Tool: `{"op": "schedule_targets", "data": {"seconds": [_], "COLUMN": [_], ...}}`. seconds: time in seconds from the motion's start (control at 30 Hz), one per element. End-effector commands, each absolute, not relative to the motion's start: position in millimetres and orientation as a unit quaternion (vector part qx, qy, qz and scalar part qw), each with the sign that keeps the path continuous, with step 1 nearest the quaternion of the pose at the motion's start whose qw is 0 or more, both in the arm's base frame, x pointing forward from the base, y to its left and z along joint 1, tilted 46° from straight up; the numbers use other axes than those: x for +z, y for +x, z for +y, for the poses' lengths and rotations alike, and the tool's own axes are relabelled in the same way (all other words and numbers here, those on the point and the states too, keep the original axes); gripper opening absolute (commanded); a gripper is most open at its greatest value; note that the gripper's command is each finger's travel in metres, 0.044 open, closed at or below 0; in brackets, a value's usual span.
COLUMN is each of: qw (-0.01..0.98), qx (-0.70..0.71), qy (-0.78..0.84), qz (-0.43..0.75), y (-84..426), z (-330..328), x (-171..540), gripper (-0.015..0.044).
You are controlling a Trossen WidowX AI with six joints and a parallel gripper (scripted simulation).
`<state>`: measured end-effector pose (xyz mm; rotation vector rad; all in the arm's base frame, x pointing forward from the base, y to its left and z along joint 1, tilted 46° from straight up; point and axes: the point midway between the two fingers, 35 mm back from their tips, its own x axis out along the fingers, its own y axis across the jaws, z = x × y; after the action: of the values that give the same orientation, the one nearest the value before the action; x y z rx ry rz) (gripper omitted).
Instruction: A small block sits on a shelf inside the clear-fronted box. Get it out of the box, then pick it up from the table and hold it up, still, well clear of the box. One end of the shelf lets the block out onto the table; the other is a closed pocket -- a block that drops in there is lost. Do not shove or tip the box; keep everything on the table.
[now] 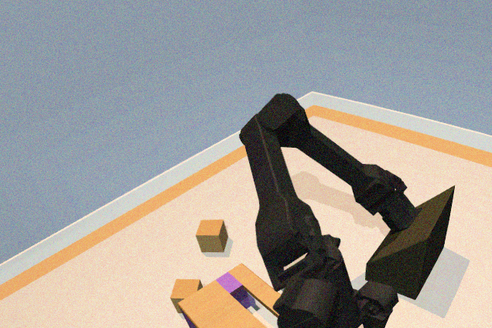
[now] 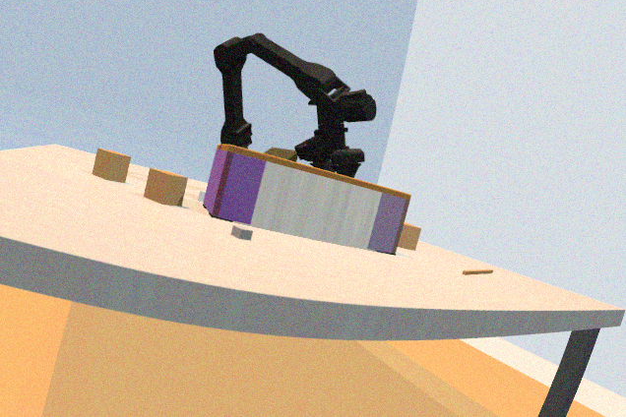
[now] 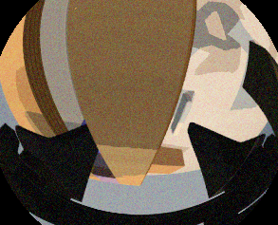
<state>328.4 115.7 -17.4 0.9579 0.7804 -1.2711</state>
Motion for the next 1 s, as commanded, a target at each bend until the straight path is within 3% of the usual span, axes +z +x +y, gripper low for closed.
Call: {"op": "schedule_targets", "data": {"seconds": [0.0, 0.47, 0.73, 0.93, 0.97], "qw": [0.628, 0.628, 0.632, 0.637, 0.641], "qx": [-0.558, -0.558, -0.555, -0.549, -0.547], "qy": [0.420, 0.421, 0.419, 0.416, 0.412], "qz": [0.342, 0.342, 0.344, 0.345, 0.348], "y": [329.7, 331.6, 323.8, 323.8, 323.8], "z": [123.2, 139.3, 179.1, 179.7, 179.8], "x": [-27.9, -43.3, 2.0, -1.9, -2.0], "gripper": [0.0400, 0.0400, 0.0400, 0.0400, 0.0374]}}
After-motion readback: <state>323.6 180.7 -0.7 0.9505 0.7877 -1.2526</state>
